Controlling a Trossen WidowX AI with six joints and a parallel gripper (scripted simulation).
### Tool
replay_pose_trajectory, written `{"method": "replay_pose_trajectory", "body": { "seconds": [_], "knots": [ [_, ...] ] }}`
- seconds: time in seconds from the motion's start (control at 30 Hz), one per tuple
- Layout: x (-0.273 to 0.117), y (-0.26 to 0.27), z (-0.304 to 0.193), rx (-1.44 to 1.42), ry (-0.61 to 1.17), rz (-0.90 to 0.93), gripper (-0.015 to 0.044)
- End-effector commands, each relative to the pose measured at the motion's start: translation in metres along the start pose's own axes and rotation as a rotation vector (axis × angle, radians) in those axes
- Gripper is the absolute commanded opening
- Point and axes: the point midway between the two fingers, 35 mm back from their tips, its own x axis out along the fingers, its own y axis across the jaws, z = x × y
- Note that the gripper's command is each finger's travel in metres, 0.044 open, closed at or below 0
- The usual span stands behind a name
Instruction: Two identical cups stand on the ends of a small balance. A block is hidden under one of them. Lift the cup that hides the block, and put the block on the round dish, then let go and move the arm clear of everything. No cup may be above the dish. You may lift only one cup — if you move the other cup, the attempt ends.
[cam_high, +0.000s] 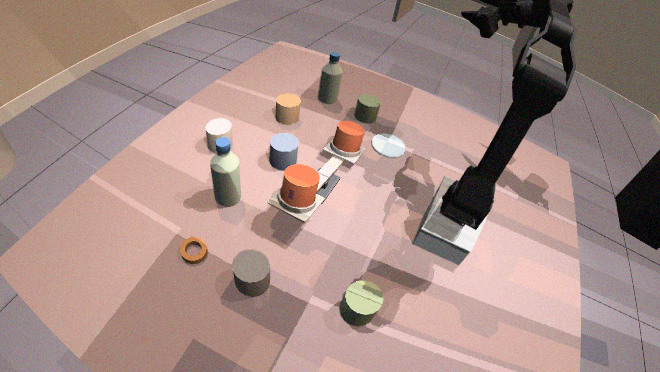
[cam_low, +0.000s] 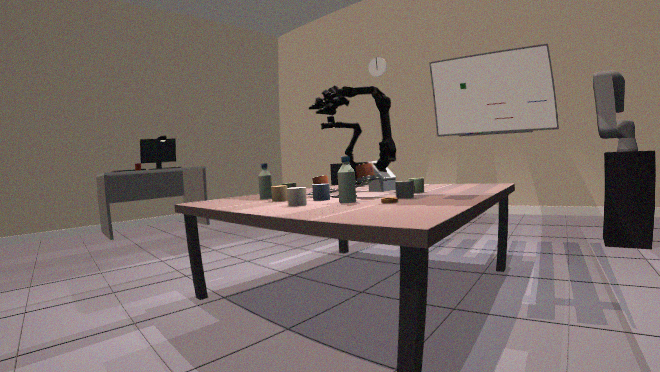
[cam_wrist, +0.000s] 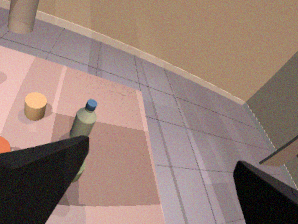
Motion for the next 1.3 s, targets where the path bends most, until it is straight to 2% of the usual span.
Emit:
{"method": "replay_pose_trajectory", "body": {
  "seconds": [0.0,0.33,0.67,0.97,1.27],
  "knots": [
    [0.013,0.070,0.016,0.055,0.037,0.105,0.0440],
    [0.020,0.234,0.016,0.133,0.156,0.315,0.0440],
    [-0.003,0.380,-0.045,0.206,0.317,0.501,0.0440],
    [-0.004,0.387,-0.050,0.204,0.329,0.512,0.0440],
    [0.021,0.374,-0.045,-0.069,0.383,0.574,0.0440]
  ]
}}
